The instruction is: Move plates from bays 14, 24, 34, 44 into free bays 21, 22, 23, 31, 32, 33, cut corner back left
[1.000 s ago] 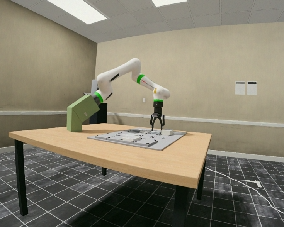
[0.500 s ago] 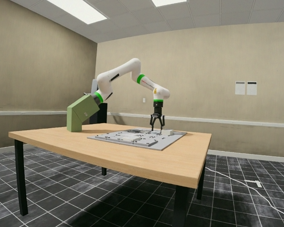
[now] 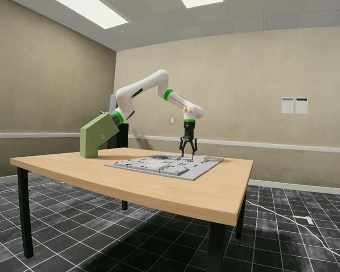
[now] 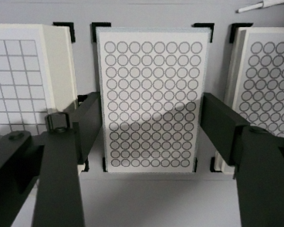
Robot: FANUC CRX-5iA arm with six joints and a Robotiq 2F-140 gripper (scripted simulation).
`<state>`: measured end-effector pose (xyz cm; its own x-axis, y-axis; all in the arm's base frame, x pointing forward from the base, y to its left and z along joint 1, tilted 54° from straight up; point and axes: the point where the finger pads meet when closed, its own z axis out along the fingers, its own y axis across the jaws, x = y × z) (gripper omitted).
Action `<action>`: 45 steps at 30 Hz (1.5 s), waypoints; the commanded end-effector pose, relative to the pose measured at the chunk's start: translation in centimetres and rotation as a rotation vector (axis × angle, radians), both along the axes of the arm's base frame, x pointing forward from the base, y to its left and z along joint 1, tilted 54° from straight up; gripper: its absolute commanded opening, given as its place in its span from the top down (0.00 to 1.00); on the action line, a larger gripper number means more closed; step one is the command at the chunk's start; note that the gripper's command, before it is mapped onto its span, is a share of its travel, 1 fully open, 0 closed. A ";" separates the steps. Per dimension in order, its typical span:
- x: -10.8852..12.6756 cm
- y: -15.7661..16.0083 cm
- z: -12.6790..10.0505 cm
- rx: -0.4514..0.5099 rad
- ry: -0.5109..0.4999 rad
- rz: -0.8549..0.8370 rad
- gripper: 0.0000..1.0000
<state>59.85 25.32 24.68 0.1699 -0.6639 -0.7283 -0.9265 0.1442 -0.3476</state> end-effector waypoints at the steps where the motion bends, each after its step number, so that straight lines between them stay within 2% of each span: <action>1: 0.0 -0.1 0.1 0.000 -0.002 -0.001 0.90; 17: 0.0 -0.1 0.1 0.000 -0.002 -0.001 0.90; 18: 0.0 -0.1 0.1 0.000 -0.002 -0.001 0.30; 45: 0.0 -0.2 0.2 0.000 -0.002 -0.001 0.30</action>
